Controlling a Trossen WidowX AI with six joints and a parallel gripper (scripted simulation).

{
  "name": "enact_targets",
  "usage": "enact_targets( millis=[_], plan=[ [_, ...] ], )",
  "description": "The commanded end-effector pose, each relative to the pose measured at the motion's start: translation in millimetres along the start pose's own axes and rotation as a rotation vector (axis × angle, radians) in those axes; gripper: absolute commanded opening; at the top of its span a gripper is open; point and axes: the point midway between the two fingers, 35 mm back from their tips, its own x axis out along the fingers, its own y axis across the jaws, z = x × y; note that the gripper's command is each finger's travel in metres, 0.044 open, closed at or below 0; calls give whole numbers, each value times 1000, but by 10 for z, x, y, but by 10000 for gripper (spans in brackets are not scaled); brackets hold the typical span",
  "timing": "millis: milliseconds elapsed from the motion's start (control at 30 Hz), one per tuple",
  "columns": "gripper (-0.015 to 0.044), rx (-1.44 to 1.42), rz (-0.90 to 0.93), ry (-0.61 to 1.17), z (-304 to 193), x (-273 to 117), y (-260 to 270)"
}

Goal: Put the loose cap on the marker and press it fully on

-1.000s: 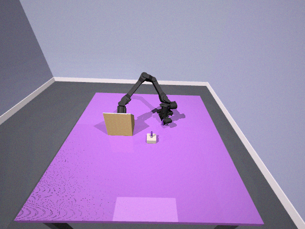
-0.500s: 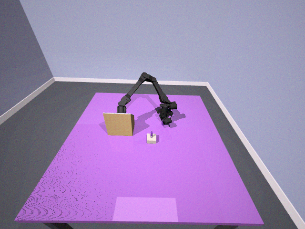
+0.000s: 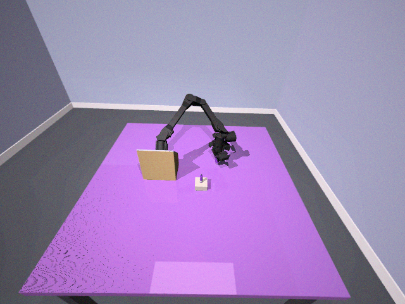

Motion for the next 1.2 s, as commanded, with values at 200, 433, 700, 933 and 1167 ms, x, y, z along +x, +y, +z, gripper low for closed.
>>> enact_targets(
  millis=[200, 433, 700, 933, 1167],
  plan=[
    [0, -19, 2, 1, 1, -262, 25],
    [0, -18, -15, 4, -128, -335, -192],
    [0, -16, -33, 10, -338, -440, -477],
    [0, -14, -43, 15, -541, -529, -695],
    [0, -12, -48, 20, -758, -614, -883]
  ],
)
